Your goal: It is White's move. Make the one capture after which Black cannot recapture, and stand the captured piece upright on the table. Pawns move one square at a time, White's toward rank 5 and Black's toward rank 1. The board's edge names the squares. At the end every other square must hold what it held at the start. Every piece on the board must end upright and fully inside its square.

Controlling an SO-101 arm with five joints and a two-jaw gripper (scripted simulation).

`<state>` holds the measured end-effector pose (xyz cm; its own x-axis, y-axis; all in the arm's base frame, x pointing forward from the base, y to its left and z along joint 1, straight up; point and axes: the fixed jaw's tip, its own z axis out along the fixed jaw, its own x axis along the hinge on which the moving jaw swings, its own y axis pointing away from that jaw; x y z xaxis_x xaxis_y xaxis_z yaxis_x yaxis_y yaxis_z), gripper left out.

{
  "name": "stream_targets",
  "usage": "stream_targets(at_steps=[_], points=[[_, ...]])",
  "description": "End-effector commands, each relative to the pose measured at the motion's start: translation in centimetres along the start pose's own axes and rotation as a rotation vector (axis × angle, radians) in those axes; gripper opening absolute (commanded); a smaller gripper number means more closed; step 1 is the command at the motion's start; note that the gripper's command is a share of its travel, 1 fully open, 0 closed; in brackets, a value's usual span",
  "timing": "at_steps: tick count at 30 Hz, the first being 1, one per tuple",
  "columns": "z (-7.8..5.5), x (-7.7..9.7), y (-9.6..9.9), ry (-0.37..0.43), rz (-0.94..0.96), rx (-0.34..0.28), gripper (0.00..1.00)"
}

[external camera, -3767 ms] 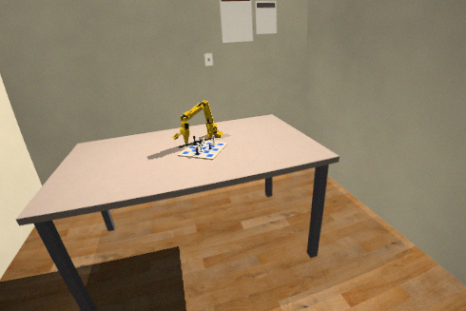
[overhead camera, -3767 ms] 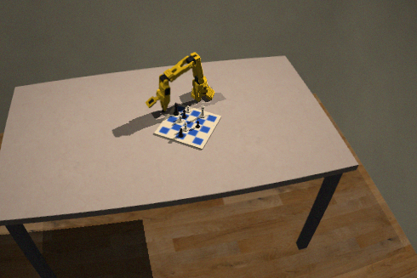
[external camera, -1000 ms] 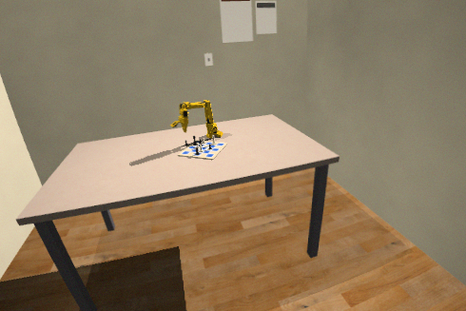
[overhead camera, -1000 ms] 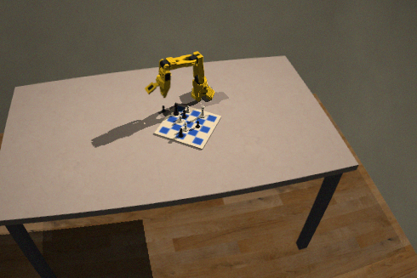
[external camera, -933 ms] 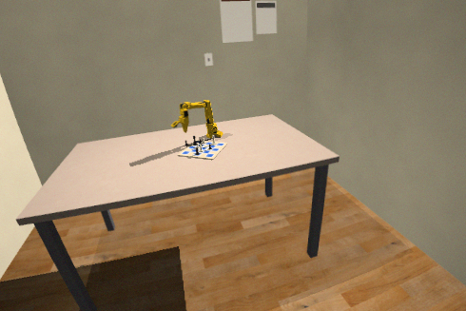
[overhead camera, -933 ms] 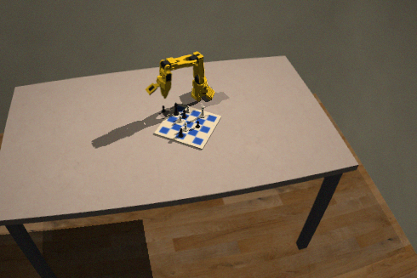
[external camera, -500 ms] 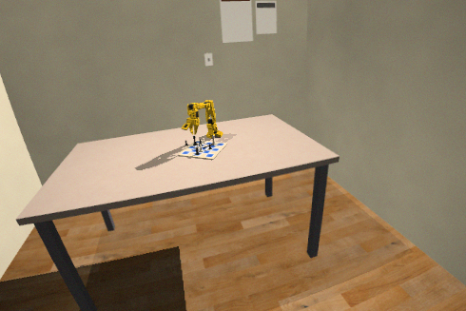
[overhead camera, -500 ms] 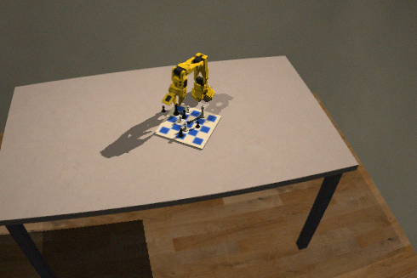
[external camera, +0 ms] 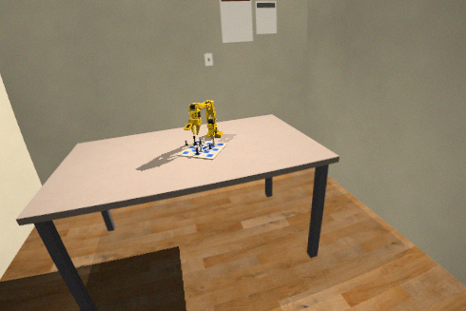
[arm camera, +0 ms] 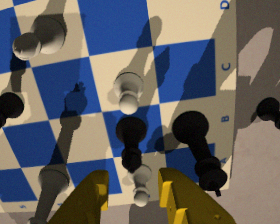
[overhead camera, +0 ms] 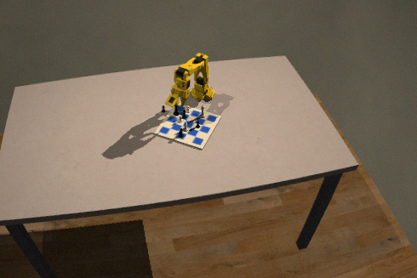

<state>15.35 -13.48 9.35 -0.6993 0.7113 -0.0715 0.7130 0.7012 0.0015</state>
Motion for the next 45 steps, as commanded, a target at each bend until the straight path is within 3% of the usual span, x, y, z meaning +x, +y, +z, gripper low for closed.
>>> stream_targets(at_steps=[1,31,45], points=[[0.1,0.2,0.4,0.018,-0.005,-0.001,0.09],[0.5,0.5,0.4,0.038,-0.005,0.000,0.09],[3.1,0.6,0.4,0.047,-0.005,0.000,0.09]])
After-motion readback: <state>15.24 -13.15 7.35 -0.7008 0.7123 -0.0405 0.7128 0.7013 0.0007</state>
